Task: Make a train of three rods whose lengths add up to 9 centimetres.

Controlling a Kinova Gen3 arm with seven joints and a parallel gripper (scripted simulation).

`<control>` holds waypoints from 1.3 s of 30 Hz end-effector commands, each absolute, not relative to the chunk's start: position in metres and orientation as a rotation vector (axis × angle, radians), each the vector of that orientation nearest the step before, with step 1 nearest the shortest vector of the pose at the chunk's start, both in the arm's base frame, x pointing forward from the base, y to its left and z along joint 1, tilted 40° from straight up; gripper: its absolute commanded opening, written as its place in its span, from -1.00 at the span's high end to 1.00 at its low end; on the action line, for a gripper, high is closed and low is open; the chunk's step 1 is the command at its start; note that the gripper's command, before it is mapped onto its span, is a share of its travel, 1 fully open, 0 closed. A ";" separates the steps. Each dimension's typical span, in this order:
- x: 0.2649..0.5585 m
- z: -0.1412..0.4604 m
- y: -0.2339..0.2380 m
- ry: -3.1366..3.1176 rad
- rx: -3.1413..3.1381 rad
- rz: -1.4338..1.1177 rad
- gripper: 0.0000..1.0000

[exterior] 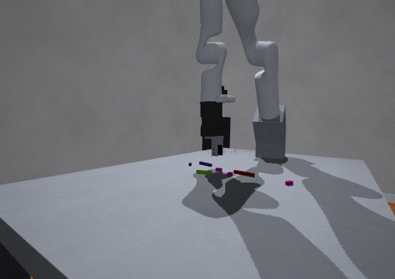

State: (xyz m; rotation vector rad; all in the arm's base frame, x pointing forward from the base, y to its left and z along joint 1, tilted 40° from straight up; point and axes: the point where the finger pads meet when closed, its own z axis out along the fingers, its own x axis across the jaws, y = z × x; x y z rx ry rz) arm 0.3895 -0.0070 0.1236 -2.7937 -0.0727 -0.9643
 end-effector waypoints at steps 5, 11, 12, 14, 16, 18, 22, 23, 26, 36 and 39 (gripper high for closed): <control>0.391 0.115 -0.005 -0.073 -2.796 -0.950 -0.07; 0.396 0.108 -0.003 -0.073 -2.796 -0.950 -0.07; 0.397 0.106 -0.003 -0.073 -2.795 -0.950 -0.07; 0.399 0.104 -0.002 -0.073 -2.795 -0.950 -0.07; 0.401 0.102 -0.002 -0.073 -2.795 -0.950 -0.07; 0.402 0.100 -0.001 -0.073 -2.795 -0.950 -0.07; 0.404 0.098 -0.001 -0.073 -2.795 -0.950 -0.07; 0.404 0.097 -0.001 -0.073 -2.796 -0.950 -0.07; 0.406 0.095 0.000 -0.073 -2.795 -0.950 -0.07; 0.407 0.093 0.000 -0.073 -2.796 -0.950 -0.07; 0.407 0.093 0.000 -0.073 -2.796 -0.950 -0.07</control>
